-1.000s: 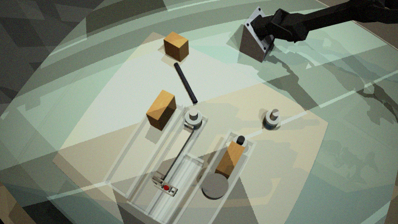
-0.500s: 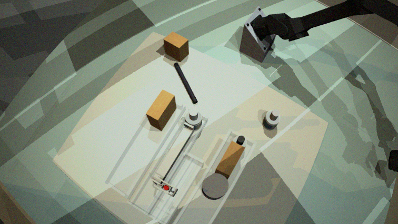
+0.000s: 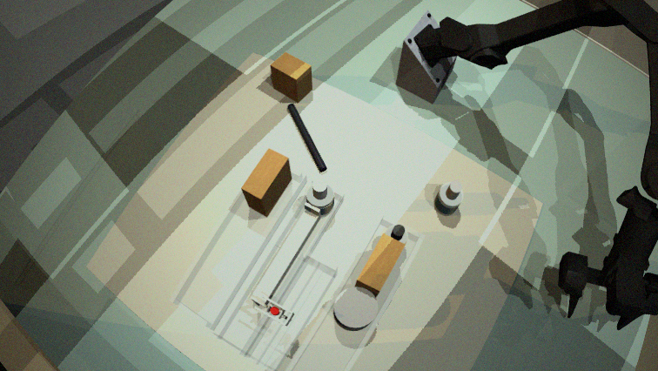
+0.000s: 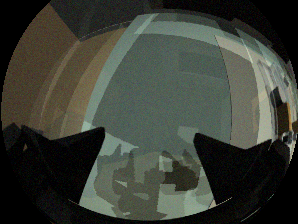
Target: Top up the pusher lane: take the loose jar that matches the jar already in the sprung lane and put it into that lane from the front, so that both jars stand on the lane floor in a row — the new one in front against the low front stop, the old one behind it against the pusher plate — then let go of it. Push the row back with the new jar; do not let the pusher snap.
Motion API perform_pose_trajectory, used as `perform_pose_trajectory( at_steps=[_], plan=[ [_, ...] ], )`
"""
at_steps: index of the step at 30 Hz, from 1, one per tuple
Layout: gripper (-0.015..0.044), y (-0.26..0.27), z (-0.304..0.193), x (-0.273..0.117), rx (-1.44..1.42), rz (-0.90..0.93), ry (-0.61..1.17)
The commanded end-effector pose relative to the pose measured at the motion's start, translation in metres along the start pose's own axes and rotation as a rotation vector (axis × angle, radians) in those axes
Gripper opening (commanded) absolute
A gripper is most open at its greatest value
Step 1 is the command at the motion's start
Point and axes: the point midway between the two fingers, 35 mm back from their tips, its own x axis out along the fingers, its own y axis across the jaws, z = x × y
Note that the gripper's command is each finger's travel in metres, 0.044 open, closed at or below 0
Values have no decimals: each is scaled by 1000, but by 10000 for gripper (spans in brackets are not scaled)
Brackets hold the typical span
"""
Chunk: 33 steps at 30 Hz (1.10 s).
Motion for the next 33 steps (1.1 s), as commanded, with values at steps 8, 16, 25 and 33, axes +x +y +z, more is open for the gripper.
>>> perform_pose_trajectory(
  at_steps=[8, 16, 25, 33],
  plan=[
    [440, -166, 4, -42, -99, -354, 237],
    [440, -256, -28, -110, -11, -394, 468],
    [440, -275, -50, -142, 66, -322, 528],
    [440, -283, -67, -116, 66, -321, 528]
  ],
)
